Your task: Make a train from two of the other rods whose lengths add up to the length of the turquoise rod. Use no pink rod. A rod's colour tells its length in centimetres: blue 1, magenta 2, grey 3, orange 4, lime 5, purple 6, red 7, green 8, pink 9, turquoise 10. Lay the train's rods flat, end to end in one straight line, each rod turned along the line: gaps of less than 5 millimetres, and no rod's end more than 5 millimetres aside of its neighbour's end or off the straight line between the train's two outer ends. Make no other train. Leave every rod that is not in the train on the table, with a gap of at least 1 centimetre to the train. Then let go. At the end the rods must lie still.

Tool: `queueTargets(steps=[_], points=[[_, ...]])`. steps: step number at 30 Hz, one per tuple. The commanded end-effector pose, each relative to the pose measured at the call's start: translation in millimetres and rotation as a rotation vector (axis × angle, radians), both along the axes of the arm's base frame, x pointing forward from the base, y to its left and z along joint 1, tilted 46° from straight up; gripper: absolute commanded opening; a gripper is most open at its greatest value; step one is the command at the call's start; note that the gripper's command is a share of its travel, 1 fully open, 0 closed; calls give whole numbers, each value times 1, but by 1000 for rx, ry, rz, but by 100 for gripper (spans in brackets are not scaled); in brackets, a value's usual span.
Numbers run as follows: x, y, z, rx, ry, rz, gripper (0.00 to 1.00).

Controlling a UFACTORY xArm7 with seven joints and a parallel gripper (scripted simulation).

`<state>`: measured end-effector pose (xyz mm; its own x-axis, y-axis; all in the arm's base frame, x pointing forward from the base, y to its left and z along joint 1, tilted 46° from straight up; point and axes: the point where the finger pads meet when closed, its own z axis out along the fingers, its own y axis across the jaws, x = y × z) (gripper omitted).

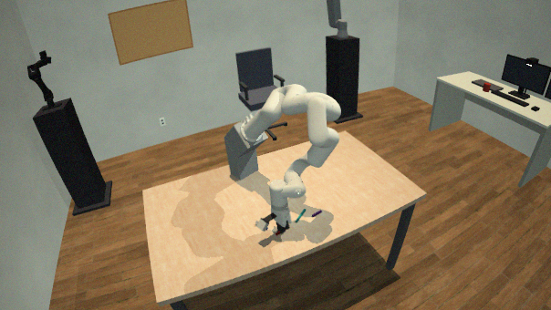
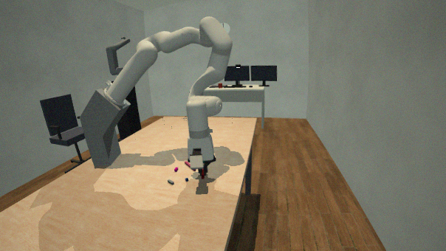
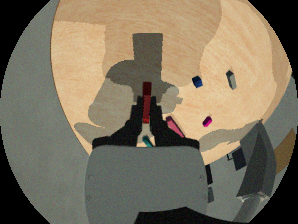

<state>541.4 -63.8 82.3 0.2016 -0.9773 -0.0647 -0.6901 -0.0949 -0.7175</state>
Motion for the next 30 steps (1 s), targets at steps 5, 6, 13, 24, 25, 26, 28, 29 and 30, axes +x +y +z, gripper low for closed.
queueTargets(steps=[5, 6, 13, 24, 25, 26, 28, 29, 30], points=[[0, -1, 1, 0, -1, -2, 4], [0, -1, 1, 0, -1, -2, 4], [0, -1, 1, 0, -1, -2, 4], [-16, -5, 17, 0, -1, -2, 4], [-21, -7, 22, 0, -1, -2, 4], [-26, -8, 27, 0, -1, -2, 4], [-38, -11, 38, 0, -1, -2, 4], [-43, -13, 44, 0, -1, -2, 4], [-49, -14, 49, 0, -1, -2, 4]])
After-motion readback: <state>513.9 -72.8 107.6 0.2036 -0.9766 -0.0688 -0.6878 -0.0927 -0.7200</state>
